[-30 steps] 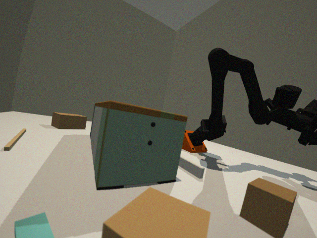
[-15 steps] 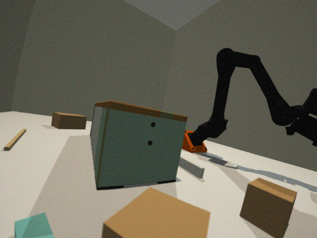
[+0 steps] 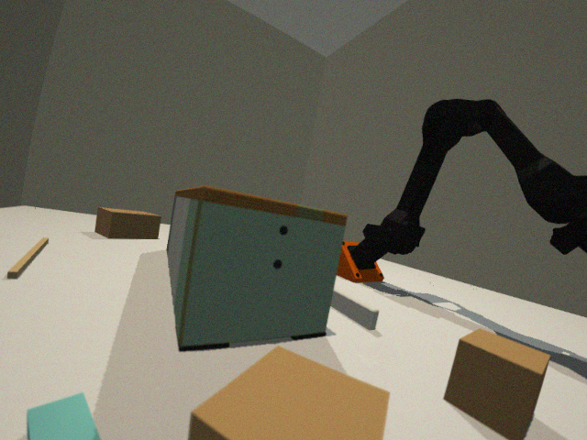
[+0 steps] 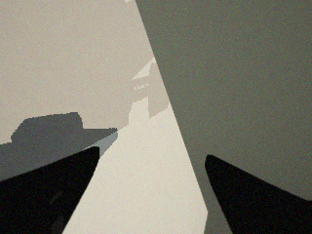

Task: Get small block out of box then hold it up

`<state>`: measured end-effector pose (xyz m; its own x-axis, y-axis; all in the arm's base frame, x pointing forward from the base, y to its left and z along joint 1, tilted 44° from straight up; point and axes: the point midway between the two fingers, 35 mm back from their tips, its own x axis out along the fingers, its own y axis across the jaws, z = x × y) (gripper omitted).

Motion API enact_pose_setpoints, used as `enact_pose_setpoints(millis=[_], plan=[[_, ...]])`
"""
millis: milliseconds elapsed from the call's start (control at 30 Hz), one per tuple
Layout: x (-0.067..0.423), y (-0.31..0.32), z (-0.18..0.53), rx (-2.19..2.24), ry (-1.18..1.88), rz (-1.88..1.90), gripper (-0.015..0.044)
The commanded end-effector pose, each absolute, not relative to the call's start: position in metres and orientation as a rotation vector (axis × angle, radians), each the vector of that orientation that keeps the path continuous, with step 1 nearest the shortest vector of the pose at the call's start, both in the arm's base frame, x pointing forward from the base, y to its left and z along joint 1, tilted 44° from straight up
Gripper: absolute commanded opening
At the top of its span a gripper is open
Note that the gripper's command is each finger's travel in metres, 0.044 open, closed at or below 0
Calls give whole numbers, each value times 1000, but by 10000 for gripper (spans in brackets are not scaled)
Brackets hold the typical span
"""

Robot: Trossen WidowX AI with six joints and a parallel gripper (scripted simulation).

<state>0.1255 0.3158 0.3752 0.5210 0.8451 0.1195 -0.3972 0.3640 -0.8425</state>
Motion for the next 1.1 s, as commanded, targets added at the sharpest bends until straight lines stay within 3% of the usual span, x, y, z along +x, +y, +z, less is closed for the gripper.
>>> enact_pose_setpoints(millis=[0,333,633,1067], plan=[[166,303,374,-952,-538,806,400],[256,246,357,-1133,-294,683,400],[325,158,329,-1207,23,576,400],[362,17,271,-1156,519,460,400]])
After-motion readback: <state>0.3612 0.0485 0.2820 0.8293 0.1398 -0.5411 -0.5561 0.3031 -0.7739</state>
